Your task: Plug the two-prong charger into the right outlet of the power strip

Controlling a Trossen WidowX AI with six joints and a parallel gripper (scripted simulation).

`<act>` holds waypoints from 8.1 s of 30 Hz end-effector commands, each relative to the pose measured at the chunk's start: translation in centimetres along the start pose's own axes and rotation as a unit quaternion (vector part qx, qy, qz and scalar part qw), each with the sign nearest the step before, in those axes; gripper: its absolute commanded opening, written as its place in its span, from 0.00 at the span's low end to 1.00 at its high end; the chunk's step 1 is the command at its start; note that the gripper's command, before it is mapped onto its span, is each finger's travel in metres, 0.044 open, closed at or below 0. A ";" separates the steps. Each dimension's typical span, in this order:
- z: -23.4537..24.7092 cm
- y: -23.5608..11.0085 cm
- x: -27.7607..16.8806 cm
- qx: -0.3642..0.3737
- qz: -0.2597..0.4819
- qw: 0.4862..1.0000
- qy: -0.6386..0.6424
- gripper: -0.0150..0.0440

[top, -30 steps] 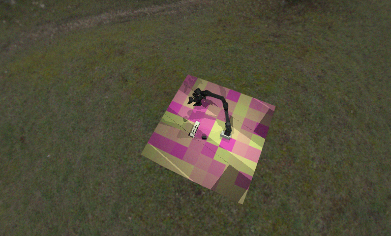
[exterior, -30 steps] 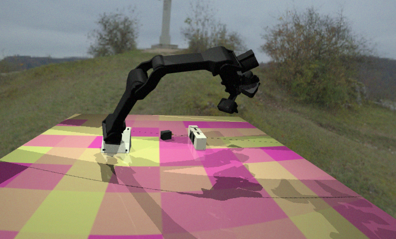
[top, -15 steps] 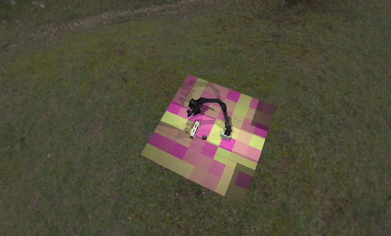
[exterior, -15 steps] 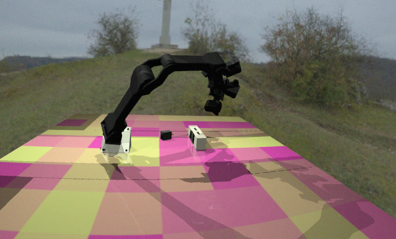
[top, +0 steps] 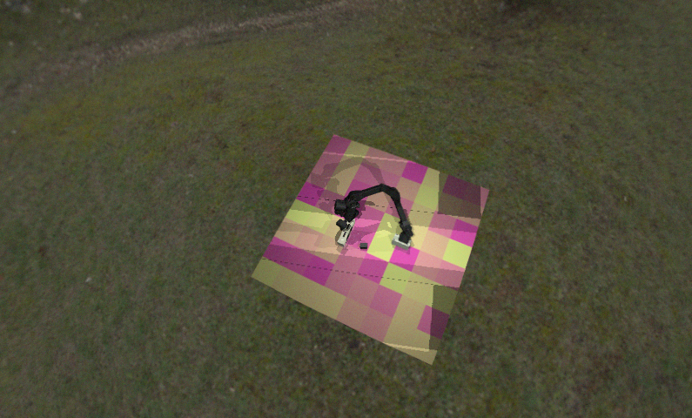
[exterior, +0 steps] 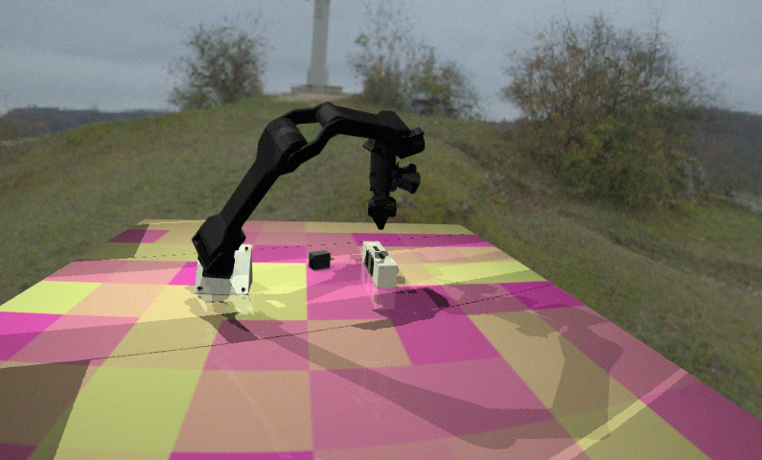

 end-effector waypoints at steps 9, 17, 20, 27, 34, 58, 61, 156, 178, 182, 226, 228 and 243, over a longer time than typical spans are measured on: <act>0.4 4.1 -7.2 -0.105 0.042 0.984 -0.141 1.00; -0.3 6.2 -11.6 -0.173 0.064 0.956 -0.230 1.00; -0.8 6.8 -13.2 -0.197 0.071 0.942 -0.261 1.00; -1.5 7.5 -15.1 -0.226 0.079 0.925 -0.296 1.00; -1.8 8.2 -15.1 -0.226 0.079 0.925 -0.296 1.00; -3.2 11.4 -15.0 -0.226 0.078 0.925 -0.296 1.00; -3.4 11.8 -14.9 -0.226 0.078 0.925 -0.296 1.00; -8.5 9.3 -8.6 -0.226 0.037 0.967 -0.108 0.25; -8.0 9.6 -5.9 -0.226 0.035 0.969 -0.098 0.25; -8.0 9.7 -5.5 -0.226 0.034 0.969 -0.096 0.25; -7.7 9.8 -4.3 -0.227 0.033 0.969 -0.093 0.25; -7.7 9.8 -4.2 -0.227 0.033 0.969 -0.093 0.25; -7.6 9.9 -4.0 -0.227 0.033 0.969 -0.093 0.25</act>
Point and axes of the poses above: the point midway between the two fingers, 35 mm back from their tips, its own y axis out along the fingers, its own z axis across the jaws, x = y × z, the point moved 4 cm from there along -y, back along the fingers, and after that the axes turned 11 degrees about y, right-handed, at the moved point
